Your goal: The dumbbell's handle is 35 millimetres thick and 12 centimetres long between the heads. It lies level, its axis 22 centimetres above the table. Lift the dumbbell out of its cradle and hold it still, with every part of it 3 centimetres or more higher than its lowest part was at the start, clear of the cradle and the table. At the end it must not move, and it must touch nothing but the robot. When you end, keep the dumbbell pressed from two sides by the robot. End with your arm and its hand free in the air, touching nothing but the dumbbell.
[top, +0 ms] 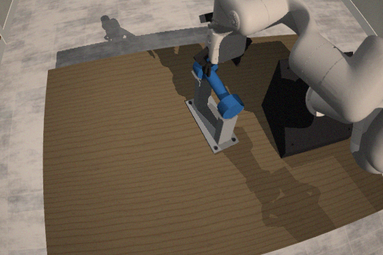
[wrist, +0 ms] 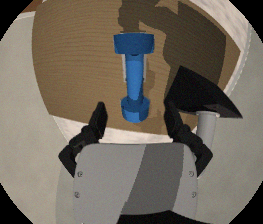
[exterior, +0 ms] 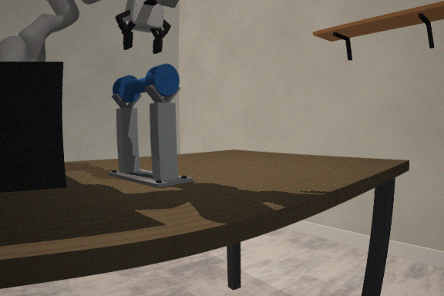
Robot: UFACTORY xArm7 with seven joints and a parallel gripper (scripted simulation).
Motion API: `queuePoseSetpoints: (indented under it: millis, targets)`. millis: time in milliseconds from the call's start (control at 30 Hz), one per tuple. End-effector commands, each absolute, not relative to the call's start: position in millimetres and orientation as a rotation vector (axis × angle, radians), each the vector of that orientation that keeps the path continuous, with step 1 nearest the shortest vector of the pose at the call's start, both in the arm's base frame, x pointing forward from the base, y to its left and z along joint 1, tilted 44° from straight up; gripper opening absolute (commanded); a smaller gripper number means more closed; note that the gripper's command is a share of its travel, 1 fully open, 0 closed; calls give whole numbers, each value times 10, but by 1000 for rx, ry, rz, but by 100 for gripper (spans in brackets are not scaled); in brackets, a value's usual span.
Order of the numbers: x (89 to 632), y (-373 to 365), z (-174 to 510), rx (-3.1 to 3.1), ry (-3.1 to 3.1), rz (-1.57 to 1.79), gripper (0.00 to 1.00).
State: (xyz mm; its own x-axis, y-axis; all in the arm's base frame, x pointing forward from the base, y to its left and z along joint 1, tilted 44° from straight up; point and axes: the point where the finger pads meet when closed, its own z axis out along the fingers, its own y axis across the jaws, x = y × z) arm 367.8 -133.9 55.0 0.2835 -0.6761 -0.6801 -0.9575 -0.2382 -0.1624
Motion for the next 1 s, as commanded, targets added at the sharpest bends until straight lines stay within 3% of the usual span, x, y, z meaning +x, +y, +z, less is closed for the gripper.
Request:
queuePoseSetpoints:
  millis: [0, 300, 900, 933, 967]
  targets:
    - [3680, -1147, 333, -1995, 1463, 652, 100]
    - [3639, -676, -154, -1994, 1467, 655, 100]
    - [3638, -670, -160, -1994, 1467, 655, 100]
    - [3638, -670, -160, -1994, 1467, 655, 0]
    - [3638, -670, -160, -1994, 1467, 655, 0]
